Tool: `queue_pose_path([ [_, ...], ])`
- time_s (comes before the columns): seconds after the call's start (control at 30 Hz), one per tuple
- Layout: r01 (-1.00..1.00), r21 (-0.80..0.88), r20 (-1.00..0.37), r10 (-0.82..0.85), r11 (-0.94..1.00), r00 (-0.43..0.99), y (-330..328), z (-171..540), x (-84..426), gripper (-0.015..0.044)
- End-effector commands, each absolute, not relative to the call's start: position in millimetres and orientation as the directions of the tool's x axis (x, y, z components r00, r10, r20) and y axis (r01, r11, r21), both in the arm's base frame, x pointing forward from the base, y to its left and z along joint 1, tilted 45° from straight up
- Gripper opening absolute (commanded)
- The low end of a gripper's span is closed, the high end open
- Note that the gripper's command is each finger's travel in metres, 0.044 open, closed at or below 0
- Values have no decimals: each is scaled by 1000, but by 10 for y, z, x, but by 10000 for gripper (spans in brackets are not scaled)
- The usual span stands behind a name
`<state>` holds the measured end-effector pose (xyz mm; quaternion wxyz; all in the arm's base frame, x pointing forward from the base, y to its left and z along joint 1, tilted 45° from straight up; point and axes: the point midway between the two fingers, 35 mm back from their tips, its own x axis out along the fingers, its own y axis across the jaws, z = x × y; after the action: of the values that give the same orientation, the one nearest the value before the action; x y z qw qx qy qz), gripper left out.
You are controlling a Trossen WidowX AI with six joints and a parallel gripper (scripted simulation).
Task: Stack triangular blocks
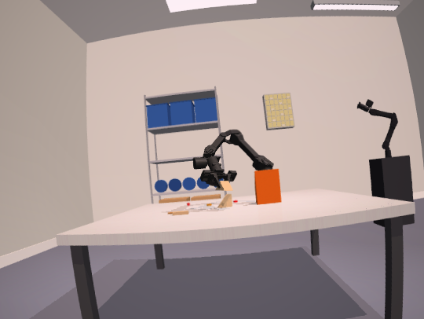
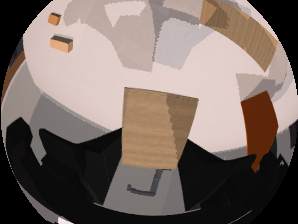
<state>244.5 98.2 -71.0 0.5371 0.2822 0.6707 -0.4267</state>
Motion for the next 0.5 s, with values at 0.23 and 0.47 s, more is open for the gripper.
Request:
queue_pose_path([
  [0.23, 596, -273, -956, -141, 755, -259, 1001, -731, 2432, 0],
  [0.47, 392, -270, -950, -178, 879, -256, 1006, -744, 2420, 0],
])
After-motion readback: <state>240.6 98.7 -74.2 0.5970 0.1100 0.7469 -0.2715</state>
